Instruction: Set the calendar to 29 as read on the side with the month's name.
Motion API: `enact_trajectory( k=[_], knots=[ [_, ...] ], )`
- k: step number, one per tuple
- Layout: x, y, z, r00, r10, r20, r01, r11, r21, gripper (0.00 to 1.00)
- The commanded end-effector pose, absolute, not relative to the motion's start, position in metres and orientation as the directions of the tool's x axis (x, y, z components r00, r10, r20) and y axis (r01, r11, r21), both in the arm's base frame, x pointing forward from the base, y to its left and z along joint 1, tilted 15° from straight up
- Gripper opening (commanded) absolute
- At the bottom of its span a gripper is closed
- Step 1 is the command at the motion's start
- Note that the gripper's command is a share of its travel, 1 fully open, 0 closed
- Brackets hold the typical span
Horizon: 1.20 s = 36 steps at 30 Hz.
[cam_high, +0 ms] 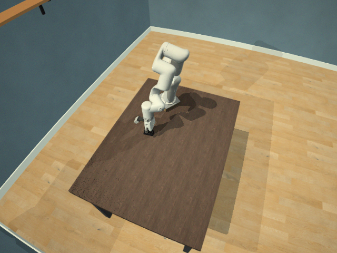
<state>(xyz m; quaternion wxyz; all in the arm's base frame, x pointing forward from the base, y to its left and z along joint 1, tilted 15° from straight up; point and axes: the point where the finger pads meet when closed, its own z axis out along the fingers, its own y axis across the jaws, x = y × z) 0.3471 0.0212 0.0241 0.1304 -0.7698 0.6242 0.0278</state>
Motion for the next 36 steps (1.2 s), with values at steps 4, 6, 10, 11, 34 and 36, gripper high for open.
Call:
enact_trajectory(
  k=[4, 6, 10, 11, 34, 36],
  knots=[
    [0.348, 0.021, 0.025, 0.219, -0.954, -0.204, -0.968, -0.186, -0.169, 0.35],
    [0.348, 0.021, 0.025, 0.219, -0.954, -0.204, -0.968, -0.186, -0.169, 0.35],
    [0.348, 0.021, 0.025, 0.219, -0.954, -0.204, -0.968, -0.186, -0.169, 0.43],
    [0.348, 0.021, 0.025, 0.219, -0.954, -0.204, -0.968, -0.186, -0.169, 0.43],
    [0.347, 0.017, 0.038, 0.219, -0.954, -0.204, -0.968, -0.186, -0.169, 0.47],
    [0.346, 0.015, 0.047, 0.219, -0.954, -0.204, -0.968, -0.186, -0.169, 0.47]
  ],
)
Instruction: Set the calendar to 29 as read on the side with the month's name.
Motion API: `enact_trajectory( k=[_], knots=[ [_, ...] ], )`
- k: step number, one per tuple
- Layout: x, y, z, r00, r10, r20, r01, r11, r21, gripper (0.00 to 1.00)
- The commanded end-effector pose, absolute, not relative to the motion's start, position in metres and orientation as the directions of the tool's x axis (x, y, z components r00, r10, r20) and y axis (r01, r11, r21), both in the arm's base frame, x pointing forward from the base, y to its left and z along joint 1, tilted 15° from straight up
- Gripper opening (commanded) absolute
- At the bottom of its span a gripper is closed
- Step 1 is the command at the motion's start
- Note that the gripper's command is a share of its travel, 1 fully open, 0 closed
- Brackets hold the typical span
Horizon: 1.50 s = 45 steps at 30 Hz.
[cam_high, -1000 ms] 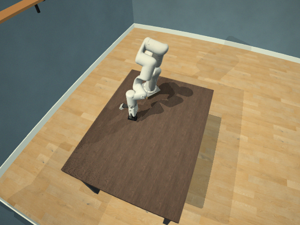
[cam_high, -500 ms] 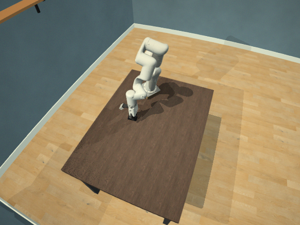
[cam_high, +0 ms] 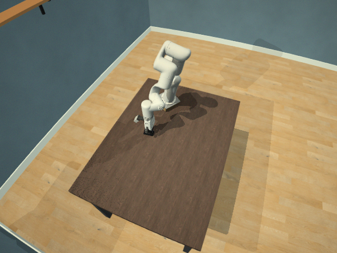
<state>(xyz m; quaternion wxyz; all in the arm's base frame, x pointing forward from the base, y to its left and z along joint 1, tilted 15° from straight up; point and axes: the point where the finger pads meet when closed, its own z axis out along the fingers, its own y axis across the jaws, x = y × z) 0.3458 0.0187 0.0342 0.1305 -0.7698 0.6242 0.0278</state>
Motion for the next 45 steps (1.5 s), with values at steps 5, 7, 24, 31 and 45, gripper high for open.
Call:
enact_trajectory(
  k=[5, 7, 24, 31, 45],
  knots=[
    [0.342, 0.009, 0.073, 0.219, -0.954, -0.204, -0.968, -0.186, -0.169, 0.47],
    [0.341, 0.007, 0.083, 0.219, -0.954, -0.204, -0.968, -0.186, -0.169, 0.47],
    [0.337, 0.0, 0.112, 0.219, -0.954, -0.204, -0.968, -0.186, -0.169, 1.0],
    [0.337, 0.0, 0.112, 0.219, -0.954, -0.204, -0.968, -0.186, -0.169, 1.0],
    [0.337, -0.001, 0.113, 0.219, -0.954, -0.204, -0.968, -0.186, -0.169, 1.0]
  ],
)
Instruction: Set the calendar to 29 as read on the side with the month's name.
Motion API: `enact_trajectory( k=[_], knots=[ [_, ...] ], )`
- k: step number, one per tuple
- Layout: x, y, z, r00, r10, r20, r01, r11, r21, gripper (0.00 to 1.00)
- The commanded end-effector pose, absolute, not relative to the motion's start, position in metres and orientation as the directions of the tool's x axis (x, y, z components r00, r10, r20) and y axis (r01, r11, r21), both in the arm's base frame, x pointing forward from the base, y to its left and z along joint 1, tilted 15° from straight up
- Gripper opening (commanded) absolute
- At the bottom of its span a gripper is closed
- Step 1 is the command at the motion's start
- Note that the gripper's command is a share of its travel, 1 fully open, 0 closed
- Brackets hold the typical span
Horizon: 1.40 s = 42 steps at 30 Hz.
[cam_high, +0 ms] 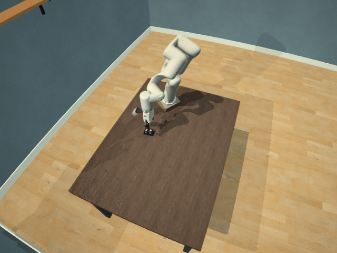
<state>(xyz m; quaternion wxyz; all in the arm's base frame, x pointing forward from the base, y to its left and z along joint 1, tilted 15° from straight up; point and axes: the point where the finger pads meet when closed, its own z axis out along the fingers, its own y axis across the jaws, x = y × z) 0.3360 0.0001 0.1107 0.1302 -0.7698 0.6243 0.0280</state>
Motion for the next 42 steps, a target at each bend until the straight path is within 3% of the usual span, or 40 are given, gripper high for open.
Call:
enact_trajectory(
  k=[1, 25, 42],
  knots=[
    [0.337, -0.001, 0.114, 0.219, -0.954, -0.204, -0.968, -0.186, -0.169, 1.0],
    [0.329, -0.016, 0.176, 0.219, -0.954, -0.204, -0.968, -0.186, -0.169, 1.0],
    [0.329, -0.017, 0.178, 0.219, -0.954, -0.204, -0.968, -0.186, -0.169, 1.0]
  ],
)
